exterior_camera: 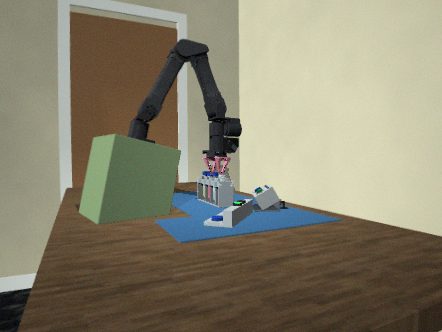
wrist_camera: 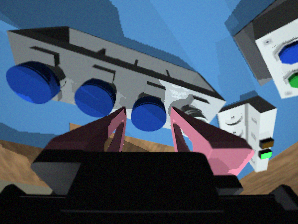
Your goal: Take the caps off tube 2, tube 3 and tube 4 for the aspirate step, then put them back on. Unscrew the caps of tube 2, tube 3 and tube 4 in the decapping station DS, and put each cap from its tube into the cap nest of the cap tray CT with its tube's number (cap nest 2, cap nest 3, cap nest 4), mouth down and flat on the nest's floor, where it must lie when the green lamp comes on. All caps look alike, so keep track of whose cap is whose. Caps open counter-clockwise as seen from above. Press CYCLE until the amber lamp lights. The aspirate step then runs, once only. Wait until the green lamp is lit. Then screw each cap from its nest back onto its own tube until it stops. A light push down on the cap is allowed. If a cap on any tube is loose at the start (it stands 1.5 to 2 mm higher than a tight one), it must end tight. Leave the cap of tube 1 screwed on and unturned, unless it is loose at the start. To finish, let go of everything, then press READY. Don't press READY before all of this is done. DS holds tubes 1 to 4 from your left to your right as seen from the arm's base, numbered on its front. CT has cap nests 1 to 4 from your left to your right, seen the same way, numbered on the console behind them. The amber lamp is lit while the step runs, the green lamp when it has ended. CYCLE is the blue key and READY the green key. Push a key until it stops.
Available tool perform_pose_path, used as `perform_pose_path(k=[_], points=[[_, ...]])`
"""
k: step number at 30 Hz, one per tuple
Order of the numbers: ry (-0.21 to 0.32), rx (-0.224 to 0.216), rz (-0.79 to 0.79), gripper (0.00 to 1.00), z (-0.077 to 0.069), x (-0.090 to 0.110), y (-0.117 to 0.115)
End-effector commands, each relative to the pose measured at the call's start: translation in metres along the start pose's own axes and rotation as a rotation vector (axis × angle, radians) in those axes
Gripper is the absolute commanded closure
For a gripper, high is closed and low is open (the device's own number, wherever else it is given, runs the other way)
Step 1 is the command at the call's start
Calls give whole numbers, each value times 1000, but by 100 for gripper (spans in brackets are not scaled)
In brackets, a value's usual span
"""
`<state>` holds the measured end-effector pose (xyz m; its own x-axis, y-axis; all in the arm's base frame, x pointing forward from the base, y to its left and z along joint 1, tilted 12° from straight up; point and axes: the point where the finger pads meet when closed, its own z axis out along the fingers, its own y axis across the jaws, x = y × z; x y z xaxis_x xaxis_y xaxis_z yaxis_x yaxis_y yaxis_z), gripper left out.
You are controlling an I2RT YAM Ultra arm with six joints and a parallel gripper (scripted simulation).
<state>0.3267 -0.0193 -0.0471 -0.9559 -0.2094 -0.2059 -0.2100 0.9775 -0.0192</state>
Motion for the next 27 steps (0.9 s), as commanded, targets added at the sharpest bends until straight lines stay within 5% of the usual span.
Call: perform_pose_path(k=[1, 6, 7, 21, 27], points=[[-13, 5, -99, 51, -3, -4, -2], [-13, 5, -99, 51, -3, -4, -2], [-13, 5, -99, 100, -3, -4, -2], [-13, 5, -99, 100, -3, -4, -2], [-14, 4, 101, 100, -2, -4, -2]])
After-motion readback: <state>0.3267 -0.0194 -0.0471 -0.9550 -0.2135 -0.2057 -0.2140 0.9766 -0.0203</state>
